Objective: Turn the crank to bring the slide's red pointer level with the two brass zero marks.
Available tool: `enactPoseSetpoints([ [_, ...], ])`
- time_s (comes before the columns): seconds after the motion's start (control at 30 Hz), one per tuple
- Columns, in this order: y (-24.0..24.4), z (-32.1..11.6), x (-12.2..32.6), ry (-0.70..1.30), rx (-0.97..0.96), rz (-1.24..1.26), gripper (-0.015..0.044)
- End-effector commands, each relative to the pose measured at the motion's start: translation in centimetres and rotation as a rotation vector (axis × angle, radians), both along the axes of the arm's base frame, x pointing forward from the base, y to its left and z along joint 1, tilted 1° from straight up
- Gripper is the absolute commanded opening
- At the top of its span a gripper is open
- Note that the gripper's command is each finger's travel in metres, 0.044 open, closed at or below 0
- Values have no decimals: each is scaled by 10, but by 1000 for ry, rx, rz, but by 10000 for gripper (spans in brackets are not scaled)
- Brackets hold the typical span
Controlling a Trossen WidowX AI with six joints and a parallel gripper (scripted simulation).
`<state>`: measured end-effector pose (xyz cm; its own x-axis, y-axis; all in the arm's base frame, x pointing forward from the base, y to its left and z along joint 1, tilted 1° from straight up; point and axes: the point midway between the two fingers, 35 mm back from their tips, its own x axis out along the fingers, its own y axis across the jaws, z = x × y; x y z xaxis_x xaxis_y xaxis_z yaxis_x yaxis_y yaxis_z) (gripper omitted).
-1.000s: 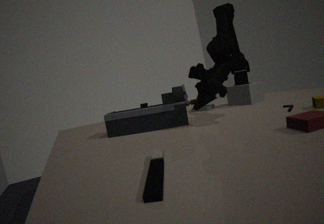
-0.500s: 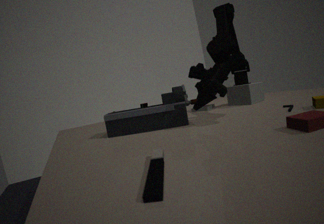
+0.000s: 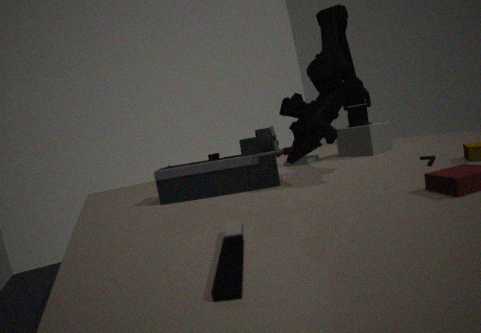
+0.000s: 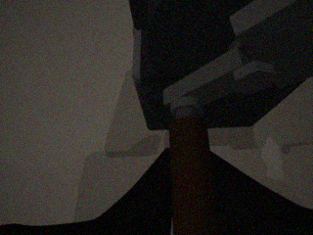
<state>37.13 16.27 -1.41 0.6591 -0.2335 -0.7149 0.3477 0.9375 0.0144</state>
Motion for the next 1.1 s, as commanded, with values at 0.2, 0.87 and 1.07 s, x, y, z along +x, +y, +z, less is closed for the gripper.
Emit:
enactPoseSetpoints([
  [0.2,6,7,2,-20,11,6,0],
  [0.87,7,10,2,-20,11,6,0],
  [1.07,8,11,2,-20,11,6,0],
])
